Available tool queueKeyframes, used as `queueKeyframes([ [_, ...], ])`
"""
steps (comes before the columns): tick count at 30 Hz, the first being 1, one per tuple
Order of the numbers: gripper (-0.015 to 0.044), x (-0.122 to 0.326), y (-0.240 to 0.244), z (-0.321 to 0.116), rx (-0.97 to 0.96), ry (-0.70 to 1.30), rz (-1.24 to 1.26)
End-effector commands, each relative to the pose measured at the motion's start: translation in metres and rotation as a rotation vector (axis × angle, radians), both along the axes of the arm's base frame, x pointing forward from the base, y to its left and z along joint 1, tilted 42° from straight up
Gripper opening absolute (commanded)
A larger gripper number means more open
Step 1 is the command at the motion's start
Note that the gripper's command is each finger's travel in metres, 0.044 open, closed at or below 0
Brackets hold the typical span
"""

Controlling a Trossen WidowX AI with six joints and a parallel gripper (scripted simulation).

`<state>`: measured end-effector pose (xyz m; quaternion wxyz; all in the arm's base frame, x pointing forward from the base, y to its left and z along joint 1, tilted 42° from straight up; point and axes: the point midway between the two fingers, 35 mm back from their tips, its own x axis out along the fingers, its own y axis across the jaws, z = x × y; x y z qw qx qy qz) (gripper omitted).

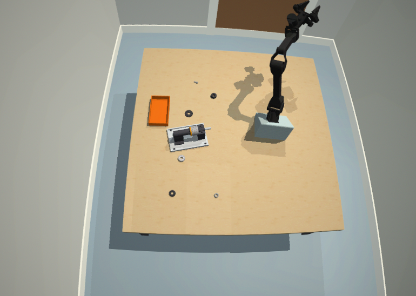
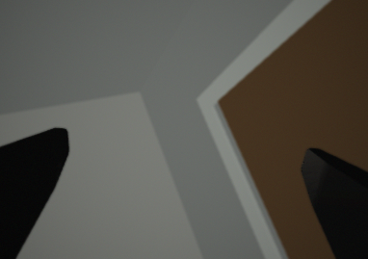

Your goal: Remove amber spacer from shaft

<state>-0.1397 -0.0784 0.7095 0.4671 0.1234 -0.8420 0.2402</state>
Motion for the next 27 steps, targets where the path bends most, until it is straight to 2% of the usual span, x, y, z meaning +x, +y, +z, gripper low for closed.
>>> queueKeyframes([
  [1,0.044,-0.007,-0.032,-0.019,0.042,-0.055,0.078],
  [6,0.044,-0.008,-0.096,-0.049,0.147,-0.118,0.215],
  [11,0.044,0.011,-0.16,-0.08,0.278,-0.149,0.346],
  [20,0.044,0.067,-0.232,-0.124,0.47,-0.14,0.513],
  [27,0.044,0.145,-0.294,-0.19,0.689,-0.114,0.691],
])
